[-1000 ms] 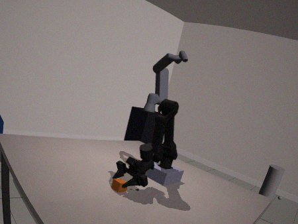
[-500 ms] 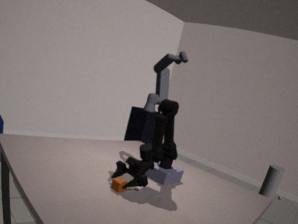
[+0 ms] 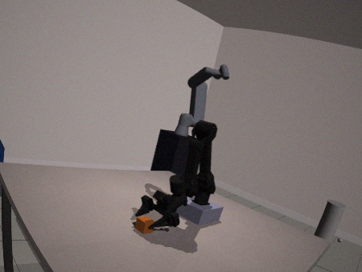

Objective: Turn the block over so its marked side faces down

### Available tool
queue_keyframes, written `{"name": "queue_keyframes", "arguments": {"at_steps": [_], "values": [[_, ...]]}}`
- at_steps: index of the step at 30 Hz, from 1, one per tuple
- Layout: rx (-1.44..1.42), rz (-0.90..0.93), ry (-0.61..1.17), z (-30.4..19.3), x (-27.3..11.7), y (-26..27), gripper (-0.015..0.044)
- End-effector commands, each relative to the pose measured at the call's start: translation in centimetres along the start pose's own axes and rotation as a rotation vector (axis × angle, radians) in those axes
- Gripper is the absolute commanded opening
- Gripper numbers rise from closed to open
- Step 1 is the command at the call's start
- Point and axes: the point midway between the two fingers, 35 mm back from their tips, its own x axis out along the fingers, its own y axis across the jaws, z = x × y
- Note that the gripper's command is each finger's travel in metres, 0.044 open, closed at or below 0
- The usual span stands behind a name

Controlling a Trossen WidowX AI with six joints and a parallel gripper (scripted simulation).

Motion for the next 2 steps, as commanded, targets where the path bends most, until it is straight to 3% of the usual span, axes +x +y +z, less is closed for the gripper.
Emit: {"name": "queue_keyframes", "arguments": {"at_steps": [1,2], "values": [[-0.004,-0.004,0.001,-0.05,-0.01,-0.05,0.0440],[-0.004,-0.004,0.001,-0.05,-0.01,-0.05,0.0440]]}}
